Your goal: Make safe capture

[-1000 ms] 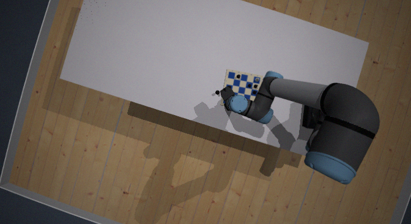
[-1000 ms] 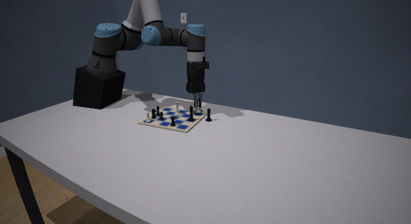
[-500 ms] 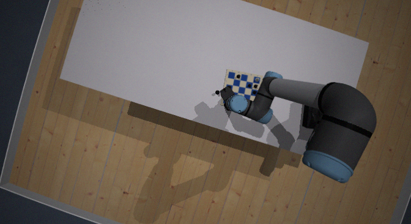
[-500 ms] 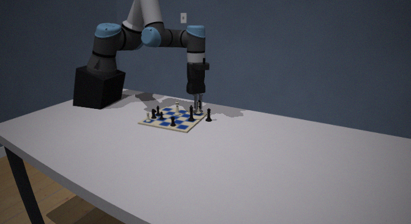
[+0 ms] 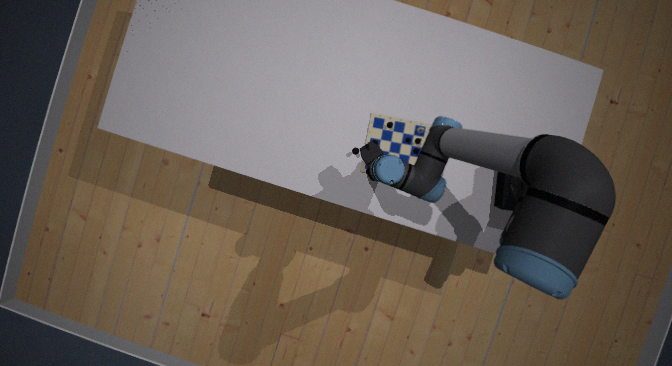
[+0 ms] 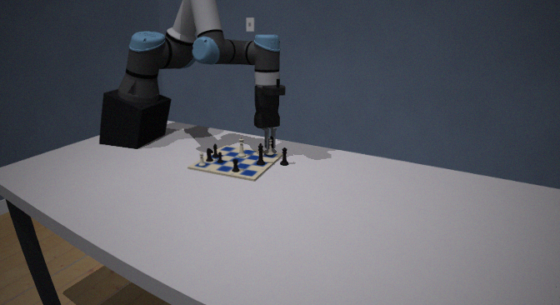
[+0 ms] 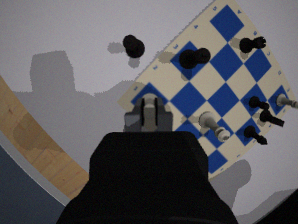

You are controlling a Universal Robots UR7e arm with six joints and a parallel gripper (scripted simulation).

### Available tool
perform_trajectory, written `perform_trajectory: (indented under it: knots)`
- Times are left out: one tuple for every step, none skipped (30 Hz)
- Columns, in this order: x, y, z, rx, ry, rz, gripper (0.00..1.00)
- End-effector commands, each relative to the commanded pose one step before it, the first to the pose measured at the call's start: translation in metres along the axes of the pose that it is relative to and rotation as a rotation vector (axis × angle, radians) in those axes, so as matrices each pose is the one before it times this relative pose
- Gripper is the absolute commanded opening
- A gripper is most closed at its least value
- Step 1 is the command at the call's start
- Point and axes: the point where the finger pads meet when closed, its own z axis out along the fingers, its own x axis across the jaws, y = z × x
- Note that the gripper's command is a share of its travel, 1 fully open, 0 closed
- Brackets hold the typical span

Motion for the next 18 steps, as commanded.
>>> perform_trajectory:
  knots:
    - [-0.00032,-0.00035,-0.00045,0.00116,-0.00087,-0.00014,0.00]
    - [0.00000,0.00000,0.00000,0.00000,0.00000,0.00000,0.00]
    - [0.00000,0.00000,0.00000,0.00000,0.00000,0.00000,0.00]
    - [0.00000,0.00000,0.00000,0.00000,0.00000,0.00000,0.00]
    - [0.00000,0.00000,0.00000,0.00000,0.00000,0.00000,0.00]
    - [0.00000,0.00000,0.00000,0.00000,0.00000,0.00000,0.00]
    - [0.00000,0.00000,0.00002,0.00000,0.00000,0.00000,0.00]
    - [0.00000,0.00000,0.00004,0.00000,0.00000,0.00000,0.00]
    - [0.00000,0.00000,0.00007,0.00000,0.00000,0.00000,0.00]
    - [0.00000,0.00000,0.00000,0.00000,0.00000,0.00000,0.00]
    - [0.00000,0.00000,0.00000,0.00000,0.00000,0.00000,0.00]
    - [0.00000,0.00000,0.00011,0.00000,0.00000,0.00000,0.00]
    - [0.00000,0.00000,0.00015,0.00000,0.00000,0.00000,0.00]
    - [0.00000,0.00000,0.00019,0.00000,0.00000,0.00000,0.00]
    - [0.00000,0.00000,0.00022,0.00000,0.00000,0.00000,0.00]
    - [0.00000,0.00000,0.00025,0.00000,0.00000,0.00000,0.00]
    - [0.00000,0.00000,0.00028,0.00000,0.00000,0.00000,0.00]
    - [0.00000,0.00000,0.00029,0.00000,0.00000,0.00000,0.00]
